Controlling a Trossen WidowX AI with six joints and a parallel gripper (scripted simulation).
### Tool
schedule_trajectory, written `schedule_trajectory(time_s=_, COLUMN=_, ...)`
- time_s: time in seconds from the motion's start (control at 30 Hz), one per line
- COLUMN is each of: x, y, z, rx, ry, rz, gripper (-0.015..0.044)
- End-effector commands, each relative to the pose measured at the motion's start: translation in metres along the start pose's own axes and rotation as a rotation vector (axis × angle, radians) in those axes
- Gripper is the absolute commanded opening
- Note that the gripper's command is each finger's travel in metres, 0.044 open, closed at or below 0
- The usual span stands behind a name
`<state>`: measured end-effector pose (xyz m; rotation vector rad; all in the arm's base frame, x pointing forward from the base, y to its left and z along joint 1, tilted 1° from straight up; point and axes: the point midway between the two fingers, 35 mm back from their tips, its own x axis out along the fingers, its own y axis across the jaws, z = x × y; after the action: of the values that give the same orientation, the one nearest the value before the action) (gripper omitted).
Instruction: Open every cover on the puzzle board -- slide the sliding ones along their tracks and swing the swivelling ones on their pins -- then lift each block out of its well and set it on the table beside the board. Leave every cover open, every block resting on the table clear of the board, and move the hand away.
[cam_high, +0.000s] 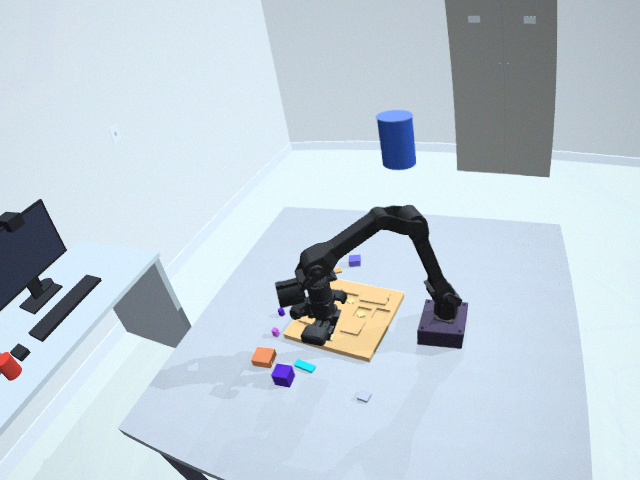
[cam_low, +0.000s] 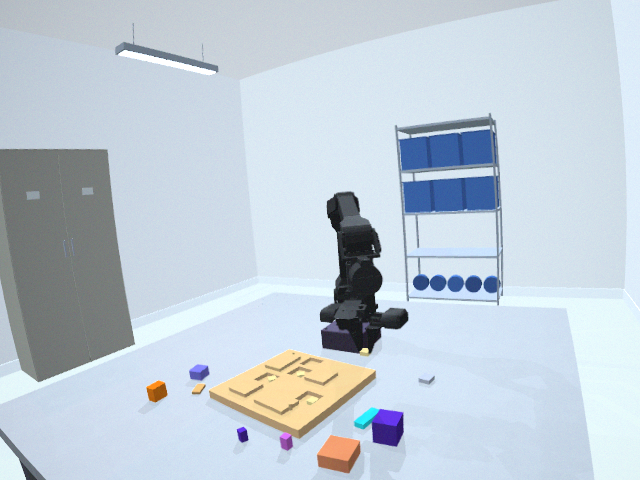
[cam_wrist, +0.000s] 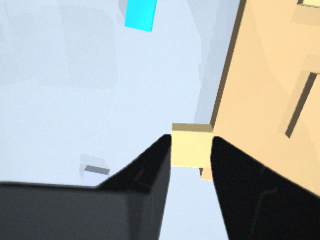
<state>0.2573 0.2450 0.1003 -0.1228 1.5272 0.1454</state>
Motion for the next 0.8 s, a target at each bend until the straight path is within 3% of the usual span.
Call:
schedule_trajectory(time_s=0.0, x=0.003, y=0.013, z=0.0, rx=0.003, ry=0.002, rz=-0.004, gripper=0.008)
schedule_trajectory(time_s=0.27, x=0.007, y=0.041, z=-0.003, rx=0.003, ry=0.002, rz=-0.002, gripper=0.008)
schedule_trajectory(time_s=0.77, x=0.029, y=0.043, z=-0.001, rx=0.003, ry=0.002, rz=-0.002, gripper=0.008)
